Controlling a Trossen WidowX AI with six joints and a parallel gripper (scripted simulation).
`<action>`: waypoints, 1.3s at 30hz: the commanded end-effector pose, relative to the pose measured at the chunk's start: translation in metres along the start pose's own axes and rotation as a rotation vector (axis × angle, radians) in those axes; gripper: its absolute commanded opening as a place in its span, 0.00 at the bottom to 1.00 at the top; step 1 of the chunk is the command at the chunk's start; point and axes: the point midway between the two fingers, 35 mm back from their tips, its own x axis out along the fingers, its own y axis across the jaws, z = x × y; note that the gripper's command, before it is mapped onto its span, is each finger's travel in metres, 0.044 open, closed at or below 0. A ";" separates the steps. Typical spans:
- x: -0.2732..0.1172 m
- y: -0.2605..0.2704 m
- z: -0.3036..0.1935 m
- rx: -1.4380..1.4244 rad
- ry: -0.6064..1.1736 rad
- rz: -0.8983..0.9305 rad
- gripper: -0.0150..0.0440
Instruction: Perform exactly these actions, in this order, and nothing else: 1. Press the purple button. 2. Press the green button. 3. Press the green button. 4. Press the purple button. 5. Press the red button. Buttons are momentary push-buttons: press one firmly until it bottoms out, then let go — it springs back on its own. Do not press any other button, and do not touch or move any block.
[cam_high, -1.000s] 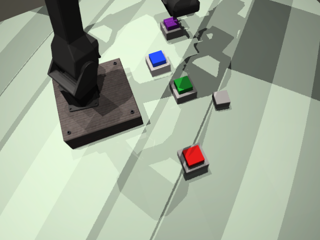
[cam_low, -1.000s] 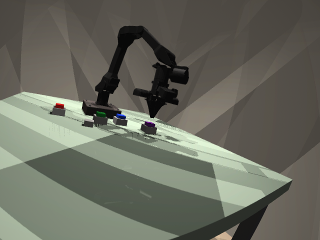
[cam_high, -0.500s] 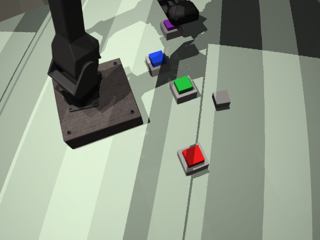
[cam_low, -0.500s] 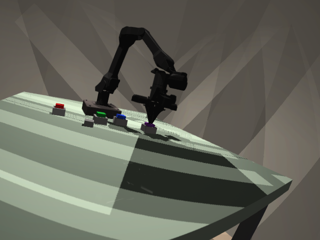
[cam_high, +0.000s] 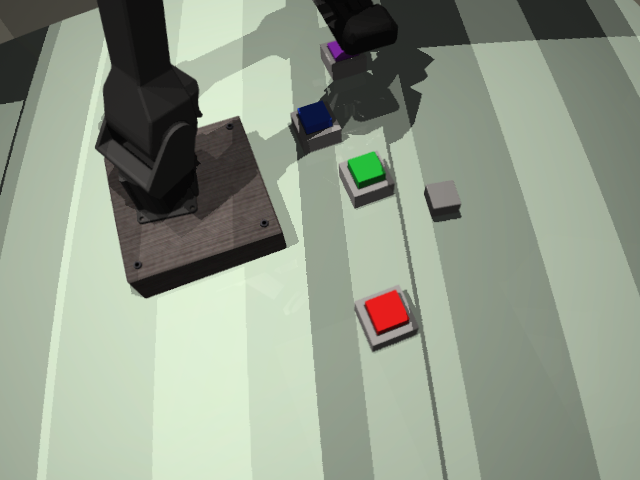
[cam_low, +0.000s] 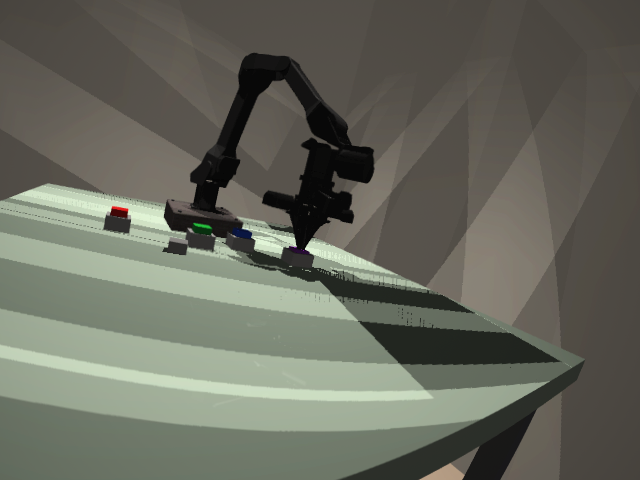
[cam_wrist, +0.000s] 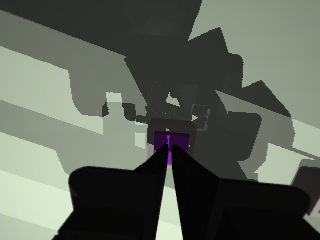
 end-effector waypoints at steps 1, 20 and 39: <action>0.001 -0.001 -0.002 -0.002 0.006 -0.002 0.29; -0.095 0.000 -0.001 -0.002 0.006 -0.002 0.29; -0.097 -0.188 -0.043 -0.003 0.009 -0.021 0.29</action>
